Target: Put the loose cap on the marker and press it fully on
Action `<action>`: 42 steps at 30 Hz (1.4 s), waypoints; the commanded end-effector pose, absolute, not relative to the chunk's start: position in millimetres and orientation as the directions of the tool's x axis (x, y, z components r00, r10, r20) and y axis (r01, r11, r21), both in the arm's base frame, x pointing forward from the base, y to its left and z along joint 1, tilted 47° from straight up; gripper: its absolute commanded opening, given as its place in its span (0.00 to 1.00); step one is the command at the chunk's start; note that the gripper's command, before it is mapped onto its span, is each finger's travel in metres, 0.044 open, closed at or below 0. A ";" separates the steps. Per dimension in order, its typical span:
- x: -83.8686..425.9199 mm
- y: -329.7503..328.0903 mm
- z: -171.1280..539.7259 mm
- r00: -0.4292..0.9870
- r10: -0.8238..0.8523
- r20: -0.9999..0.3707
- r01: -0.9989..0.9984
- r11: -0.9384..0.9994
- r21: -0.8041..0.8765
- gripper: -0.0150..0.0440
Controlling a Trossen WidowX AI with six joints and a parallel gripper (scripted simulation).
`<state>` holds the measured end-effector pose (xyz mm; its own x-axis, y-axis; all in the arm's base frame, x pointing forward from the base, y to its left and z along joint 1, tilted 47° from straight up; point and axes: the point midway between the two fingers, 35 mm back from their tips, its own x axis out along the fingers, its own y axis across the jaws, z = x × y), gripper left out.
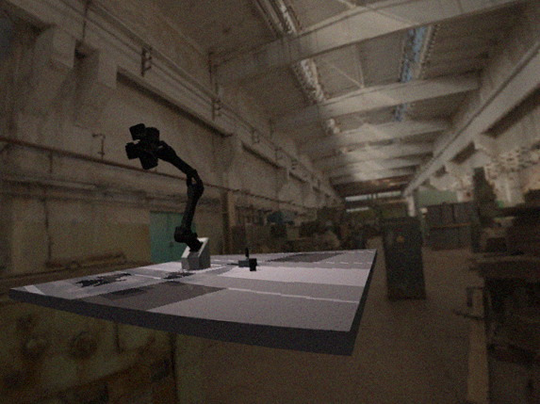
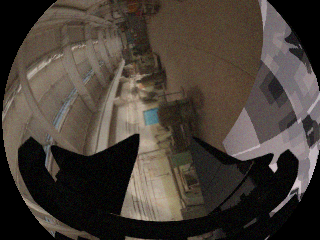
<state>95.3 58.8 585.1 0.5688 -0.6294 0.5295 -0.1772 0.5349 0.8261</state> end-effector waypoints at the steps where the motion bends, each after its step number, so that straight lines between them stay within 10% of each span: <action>1: 79.8 -9.9 583.5 0.577 -0.694 0.432 -0.228 0.371 0.900 0.67; 23: 260.7 -209.9 378.7 0.644 -0.565 -0.516 0.367 -0.363 0.856 0.67; 42: 376.4 -54.8 132.0 0.115 -0.510 -0.852 0.991 0.120 0.062 0.67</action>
<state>377.1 -78.6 160.4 0.1849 -0.4660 -0.8653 0.9794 0.0142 0.2016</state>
